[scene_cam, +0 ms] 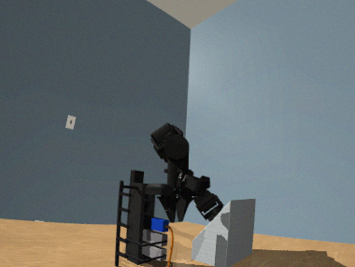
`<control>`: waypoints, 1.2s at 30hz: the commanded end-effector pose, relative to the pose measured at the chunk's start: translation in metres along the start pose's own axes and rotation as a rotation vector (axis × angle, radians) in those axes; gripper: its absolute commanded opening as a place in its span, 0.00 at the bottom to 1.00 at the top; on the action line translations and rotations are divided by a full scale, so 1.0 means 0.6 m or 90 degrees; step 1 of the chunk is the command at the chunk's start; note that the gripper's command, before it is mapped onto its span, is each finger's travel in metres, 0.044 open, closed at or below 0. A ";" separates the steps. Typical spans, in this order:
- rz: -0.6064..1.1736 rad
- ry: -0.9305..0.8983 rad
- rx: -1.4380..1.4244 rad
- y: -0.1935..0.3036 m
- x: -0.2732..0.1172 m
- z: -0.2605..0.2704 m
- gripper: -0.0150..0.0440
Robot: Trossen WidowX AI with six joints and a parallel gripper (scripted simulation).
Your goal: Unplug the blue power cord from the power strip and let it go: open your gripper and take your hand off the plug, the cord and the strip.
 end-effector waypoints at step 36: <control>0.037 -0.009 0.004 0.068 -0.001 0.006 0.53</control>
Point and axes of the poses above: the point midway between the two fingers, 35 mm back from their tips, its own x axis out along the fingers, its own z axis across the jaws, y = z × x, the point moved 10 cm from there along -x, back along the fingers, and after that the axes turned 6 degrees about -x, right-handed, at the moved point
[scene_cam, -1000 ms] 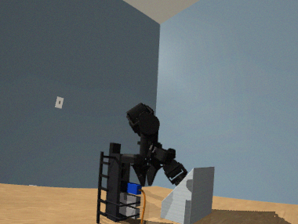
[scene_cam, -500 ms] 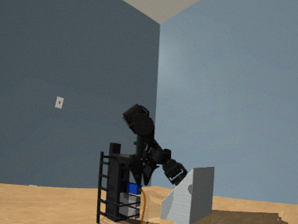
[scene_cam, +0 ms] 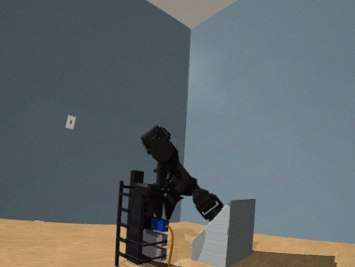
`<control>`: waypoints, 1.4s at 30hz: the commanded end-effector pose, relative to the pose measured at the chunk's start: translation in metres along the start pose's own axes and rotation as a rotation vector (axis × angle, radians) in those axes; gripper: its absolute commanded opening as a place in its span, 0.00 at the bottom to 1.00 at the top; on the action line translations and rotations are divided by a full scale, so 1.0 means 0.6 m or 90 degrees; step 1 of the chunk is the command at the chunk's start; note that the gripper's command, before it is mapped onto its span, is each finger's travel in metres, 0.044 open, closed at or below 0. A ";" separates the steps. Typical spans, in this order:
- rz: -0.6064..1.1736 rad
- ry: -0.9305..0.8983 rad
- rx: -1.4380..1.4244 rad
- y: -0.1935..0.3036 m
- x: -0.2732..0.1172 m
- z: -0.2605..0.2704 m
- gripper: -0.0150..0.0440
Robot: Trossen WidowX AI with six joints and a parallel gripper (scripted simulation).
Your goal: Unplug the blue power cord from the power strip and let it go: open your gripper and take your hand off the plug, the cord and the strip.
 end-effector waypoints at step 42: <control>-0.001 0.002 -0.001 -0.034 0.014 -0.007 0.25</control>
Point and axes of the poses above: the point midway between the two fingers, 35 mm back from their tips, its own x axis out along the fingers, its own z axis across the jaws, y = z × x, the point moved 10 cm from there along -x, back along the fingers, and after that the axes turned 6 degrees about -x, right-handed, at the moved point
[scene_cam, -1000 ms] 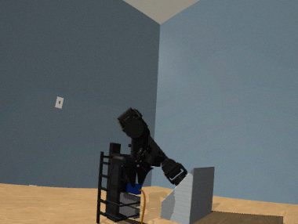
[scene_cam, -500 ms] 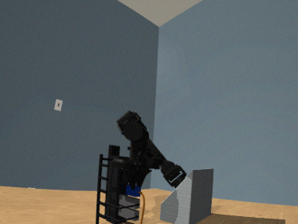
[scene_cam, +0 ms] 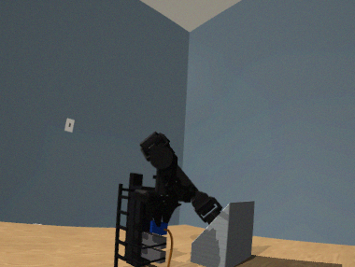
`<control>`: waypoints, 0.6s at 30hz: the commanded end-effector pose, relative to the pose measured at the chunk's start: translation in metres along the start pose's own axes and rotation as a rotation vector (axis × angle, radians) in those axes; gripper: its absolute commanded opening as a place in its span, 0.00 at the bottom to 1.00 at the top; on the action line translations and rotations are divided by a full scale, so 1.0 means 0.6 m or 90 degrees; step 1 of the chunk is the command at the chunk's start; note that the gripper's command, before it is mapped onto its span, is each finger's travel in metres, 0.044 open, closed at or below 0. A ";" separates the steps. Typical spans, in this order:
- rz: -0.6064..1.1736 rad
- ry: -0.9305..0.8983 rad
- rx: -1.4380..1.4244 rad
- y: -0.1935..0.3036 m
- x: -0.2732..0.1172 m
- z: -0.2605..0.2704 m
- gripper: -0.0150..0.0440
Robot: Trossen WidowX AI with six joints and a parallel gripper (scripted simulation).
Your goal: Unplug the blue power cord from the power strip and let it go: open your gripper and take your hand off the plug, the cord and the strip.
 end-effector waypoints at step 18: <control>-0.022 0.005 -0.004 -0.059 -0.010 -0.004 0.34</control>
Point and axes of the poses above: the point midway between the two fingers, 35 mm back from their tips, its own x axis out along the fingers, its own z axis across the jaws, y = z × x, the point moved 10 cm from there along -x, back along the fingers, and after that the axes turned 6 degrees about -x, right-handed, at the moved point
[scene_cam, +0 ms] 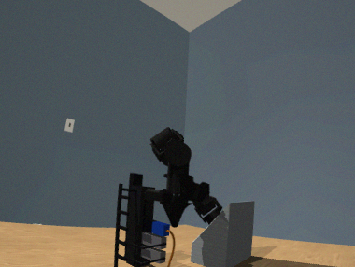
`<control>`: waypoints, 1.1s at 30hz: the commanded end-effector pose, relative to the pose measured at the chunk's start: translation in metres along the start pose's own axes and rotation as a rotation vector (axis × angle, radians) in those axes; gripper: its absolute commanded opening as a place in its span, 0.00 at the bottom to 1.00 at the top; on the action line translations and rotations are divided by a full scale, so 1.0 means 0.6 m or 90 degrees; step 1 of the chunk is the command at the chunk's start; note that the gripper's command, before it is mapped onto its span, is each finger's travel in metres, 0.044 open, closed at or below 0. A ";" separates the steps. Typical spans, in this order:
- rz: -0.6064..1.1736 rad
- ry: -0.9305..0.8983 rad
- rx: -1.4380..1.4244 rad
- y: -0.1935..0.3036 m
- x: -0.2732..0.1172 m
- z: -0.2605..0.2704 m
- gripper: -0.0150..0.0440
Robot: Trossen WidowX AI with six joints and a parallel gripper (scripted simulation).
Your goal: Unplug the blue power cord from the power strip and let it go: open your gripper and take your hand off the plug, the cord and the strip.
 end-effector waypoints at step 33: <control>0.002 -0.004 0.002 0.038 -0.009 0.002 0.53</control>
Point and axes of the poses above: the point midway between the two fingers, 35 mm back from their tips, its own x axis out along the fingers, its own z axis across the jaws, y = z × x, the point moved 10 cm from there along -x, back along the fingers, and after that the axes turned 6 degrees about -x, right-handed, at the moved point
